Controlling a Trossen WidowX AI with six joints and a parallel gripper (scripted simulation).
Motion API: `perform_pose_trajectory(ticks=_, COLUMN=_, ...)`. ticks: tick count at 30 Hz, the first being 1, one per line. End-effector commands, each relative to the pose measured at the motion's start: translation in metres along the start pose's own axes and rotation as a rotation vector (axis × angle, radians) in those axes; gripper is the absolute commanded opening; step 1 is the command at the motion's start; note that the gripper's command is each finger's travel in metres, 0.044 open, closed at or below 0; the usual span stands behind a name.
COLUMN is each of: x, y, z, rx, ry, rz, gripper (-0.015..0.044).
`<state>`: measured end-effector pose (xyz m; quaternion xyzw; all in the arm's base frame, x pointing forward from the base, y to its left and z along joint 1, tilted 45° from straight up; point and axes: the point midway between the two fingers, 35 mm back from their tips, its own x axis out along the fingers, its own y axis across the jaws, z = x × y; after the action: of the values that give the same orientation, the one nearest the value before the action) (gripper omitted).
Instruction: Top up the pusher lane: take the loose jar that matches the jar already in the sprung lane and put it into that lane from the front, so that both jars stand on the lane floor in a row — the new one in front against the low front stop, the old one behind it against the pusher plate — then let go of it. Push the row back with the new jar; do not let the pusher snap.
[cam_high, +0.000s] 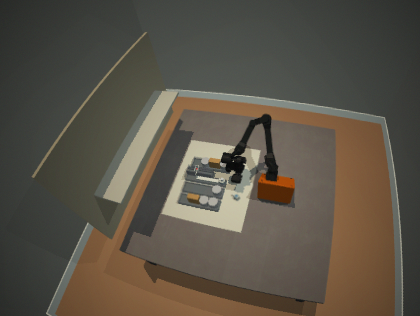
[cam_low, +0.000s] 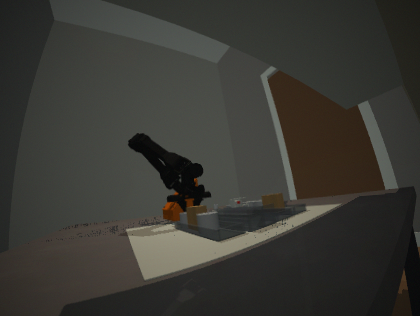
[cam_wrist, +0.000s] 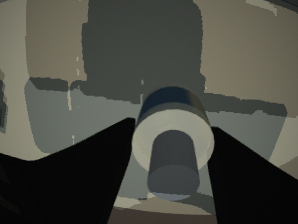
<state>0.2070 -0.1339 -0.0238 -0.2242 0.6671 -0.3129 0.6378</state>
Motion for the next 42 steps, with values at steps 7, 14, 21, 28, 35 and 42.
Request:
perform_pose_trajectory(ticks=7, x=-0.006, y=0.0, z=0.002, rx=-0.003, ry=-0.001, rz=-0.002, gripper=0.0013)
perform_pose_trajectory(ticks=14, x=-0.041, y=0.001, z=0.009, rx=-0.003, ry=-0.002, rz=0.007, gripper=0.0)
perform_pose_trajectory(ticks=21, x=-0.079, y=-0.002, z=0.009, rx=-0.003, ry=-0.002, rz=0.005, gripper=0.0)
perform_pose_trajectory(ticks=28, x=-0.104, y=-0.006, z=0.006, rx=-0.003, ry=-0.001, rz=-0.001, gripper=0.0)
perform_pose_trajectory(ticks=35, x=-0.094, y=0.009, z=0.021, rx=-0.003, ry=-0.002, rz=-0.001, gripper=0.0)
perform_pose_trajectory(ticks=42, x=-0.08, y=0.029, z=0.037, rx=-0.006, ry=-0.003, rz=-0.001, gripper=0.0)
